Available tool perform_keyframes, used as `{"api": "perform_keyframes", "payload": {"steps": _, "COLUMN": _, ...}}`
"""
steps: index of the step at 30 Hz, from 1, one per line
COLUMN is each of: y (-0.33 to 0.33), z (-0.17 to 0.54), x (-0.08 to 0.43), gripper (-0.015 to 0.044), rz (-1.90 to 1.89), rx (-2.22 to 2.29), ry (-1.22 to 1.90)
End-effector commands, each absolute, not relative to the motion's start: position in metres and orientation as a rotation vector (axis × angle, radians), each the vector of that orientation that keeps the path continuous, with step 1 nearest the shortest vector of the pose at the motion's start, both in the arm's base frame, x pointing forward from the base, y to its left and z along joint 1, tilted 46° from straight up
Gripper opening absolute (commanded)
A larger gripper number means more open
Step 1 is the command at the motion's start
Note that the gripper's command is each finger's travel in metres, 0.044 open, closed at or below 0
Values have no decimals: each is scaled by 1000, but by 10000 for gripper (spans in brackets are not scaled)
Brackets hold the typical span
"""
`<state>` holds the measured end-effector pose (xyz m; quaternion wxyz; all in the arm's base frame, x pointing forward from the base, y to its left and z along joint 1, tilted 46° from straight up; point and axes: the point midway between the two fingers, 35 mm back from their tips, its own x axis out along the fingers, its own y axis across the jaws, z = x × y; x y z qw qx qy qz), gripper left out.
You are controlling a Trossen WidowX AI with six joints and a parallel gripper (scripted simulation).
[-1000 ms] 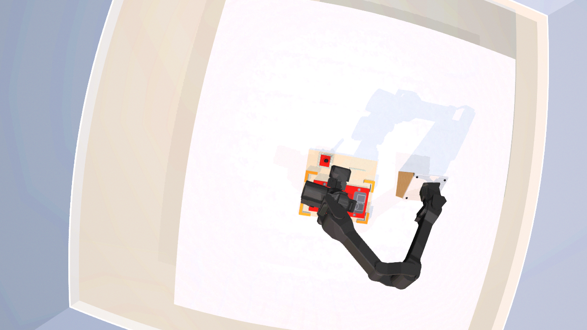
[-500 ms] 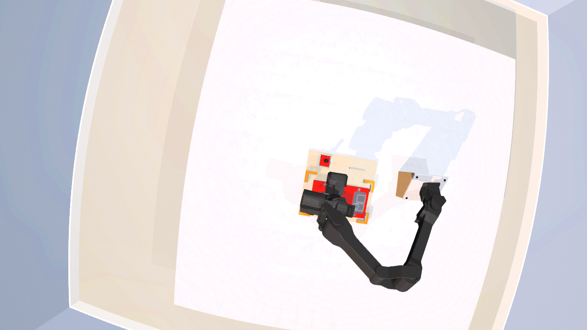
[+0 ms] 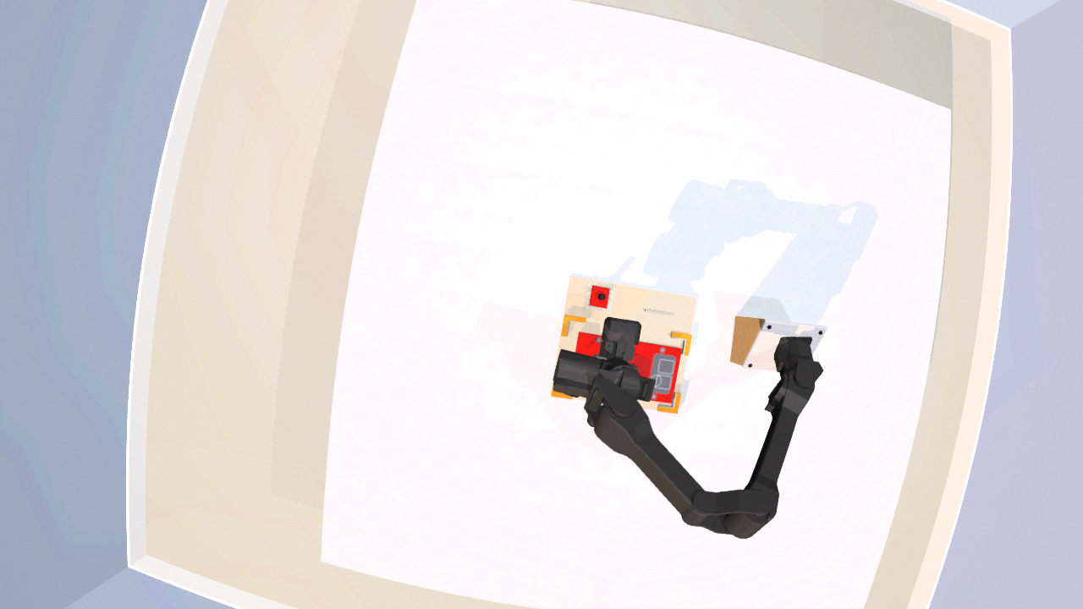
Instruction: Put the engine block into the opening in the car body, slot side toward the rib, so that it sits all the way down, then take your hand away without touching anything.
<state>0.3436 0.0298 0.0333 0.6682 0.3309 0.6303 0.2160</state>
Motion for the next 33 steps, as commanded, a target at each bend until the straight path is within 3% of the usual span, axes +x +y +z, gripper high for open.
{"api": "perform_keyframes", "payload": {"steps": 1, "y": 29, "z": 34, "x": 344, "gripper": 158, "rz": 481, "rx": 758, "ry": 1422}}
{"api": "perform_keyframes", "payload": {"steps": 33, "y": 30, "z": 33, "x": 344, "gripper": 158, "rz": 499, "rx": 737, "ry": 1413}}
